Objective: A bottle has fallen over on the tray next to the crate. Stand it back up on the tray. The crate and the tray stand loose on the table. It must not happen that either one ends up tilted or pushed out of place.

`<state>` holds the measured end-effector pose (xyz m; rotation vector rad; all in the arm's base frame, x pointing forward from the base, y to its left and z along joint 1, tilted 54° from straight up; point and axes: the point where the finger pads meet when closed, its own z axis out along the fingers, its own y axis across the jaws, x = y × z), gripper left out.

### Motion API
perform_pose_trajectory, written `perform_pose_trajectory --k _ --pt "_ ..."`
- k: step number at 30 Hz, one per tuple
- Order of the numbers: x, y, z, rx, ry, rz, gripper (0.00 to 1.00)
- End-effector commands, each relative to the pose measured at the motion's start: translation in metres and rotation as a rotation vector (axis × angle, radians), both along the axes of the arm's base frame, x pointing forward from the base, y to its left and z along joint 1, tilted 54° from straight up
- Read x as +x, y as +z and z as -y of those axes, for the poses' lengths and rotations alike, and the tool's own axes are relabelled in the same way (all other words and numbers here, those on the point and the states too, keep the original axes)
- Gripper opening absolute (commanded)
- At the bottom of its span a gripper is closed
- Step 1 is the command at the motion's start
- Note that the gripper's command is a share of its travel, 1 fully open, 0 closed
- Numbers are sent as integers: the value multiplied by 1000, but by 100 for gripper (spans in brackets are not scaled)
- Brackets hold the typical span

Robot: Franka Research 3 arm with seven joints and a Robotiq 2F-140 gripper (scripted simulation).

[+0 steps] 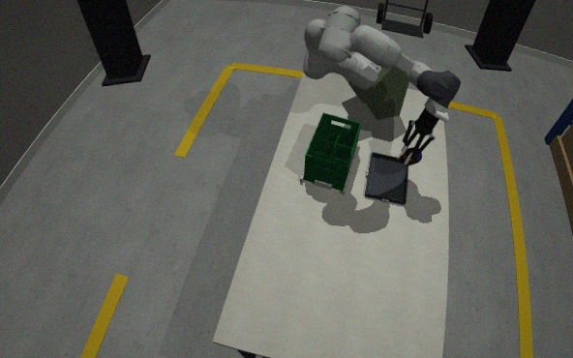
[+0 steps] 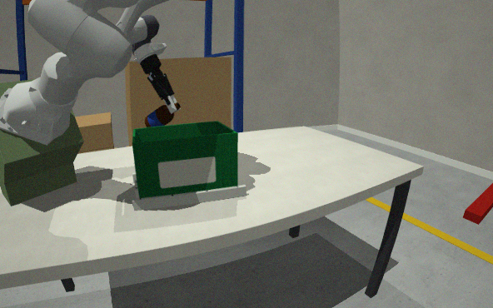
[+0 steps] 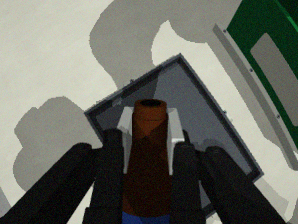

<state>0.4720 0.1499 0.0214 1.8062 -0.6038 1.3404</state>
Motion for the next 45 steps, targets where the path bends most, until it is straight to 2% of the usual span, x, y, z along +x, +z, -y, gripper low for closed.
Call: perform_pose_trajectory --k 1,24,45 --pt "1 2 -3 4 5 10 0" --pt "1 1 -3 -2 7 14 0" --pt "0 -1 -3 -87 40 78 0"
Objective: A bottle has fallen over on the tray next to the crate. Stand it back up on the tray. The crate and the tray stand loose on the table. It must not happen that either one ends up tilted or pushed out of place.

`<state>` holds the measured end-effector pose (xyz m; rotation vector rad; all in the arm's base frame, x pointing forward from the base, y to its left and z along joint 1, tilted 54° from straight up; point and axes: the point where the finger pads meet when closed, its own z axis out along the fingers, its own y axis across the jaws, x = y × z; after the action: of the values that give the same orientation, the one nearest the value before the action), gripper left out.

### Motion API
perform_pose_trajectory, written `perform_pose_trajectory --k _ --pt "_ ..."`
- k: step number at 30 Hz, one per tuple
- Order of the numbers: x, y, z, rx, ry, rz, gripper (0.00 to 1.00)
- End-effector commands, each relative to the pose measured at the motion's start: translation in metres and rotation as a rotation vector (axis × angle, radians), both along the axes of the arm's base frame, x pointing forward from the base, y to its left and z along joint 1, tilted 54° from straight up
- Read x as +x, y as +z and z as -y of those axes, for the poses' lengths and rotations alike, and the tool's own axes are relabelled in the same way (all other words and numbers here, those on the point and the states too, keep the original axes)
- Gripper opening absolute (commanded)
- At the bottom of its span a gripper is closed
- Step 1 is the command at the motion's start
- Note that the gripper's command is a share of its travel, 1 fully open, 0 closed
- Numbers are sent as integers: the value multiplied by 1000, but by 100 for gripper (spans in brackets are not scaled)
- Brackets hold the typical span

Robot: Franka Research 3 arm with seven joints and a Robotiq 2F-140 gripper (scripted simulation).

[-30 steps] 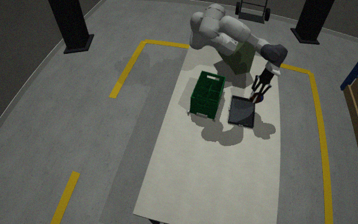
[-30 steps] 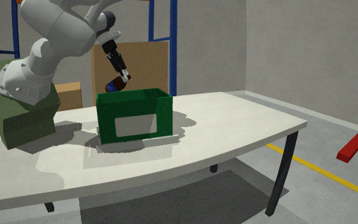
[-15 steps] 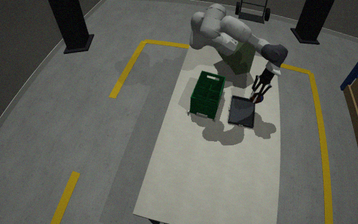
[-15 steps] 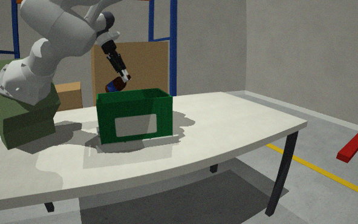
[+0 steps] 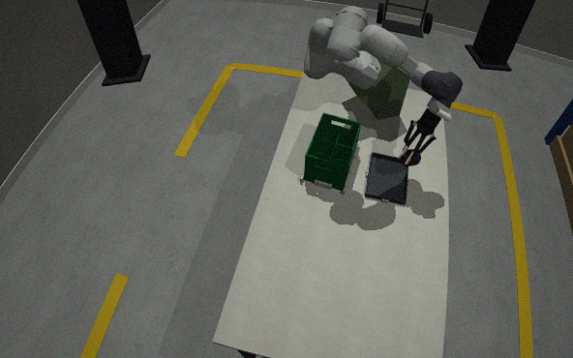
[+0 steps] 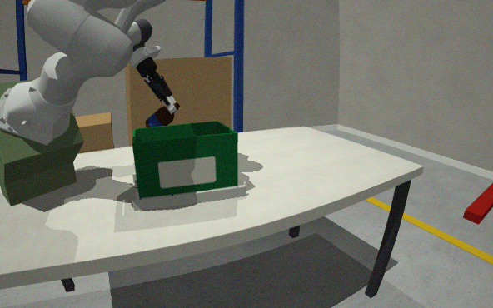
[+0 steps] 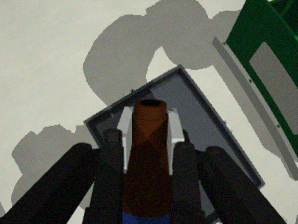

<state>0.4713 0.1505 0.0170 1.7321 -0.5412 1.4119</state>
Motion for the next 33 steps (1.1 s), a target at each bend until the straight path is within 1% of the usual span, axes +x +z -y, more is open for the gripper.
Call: perform_pose_trajectory --k 1,10,33 --pt "1 3 -2 -13 11 35 0" --pt "1 3 -3 -43 26 59 0" --pt "0 3 -3 -49 28 64 0"
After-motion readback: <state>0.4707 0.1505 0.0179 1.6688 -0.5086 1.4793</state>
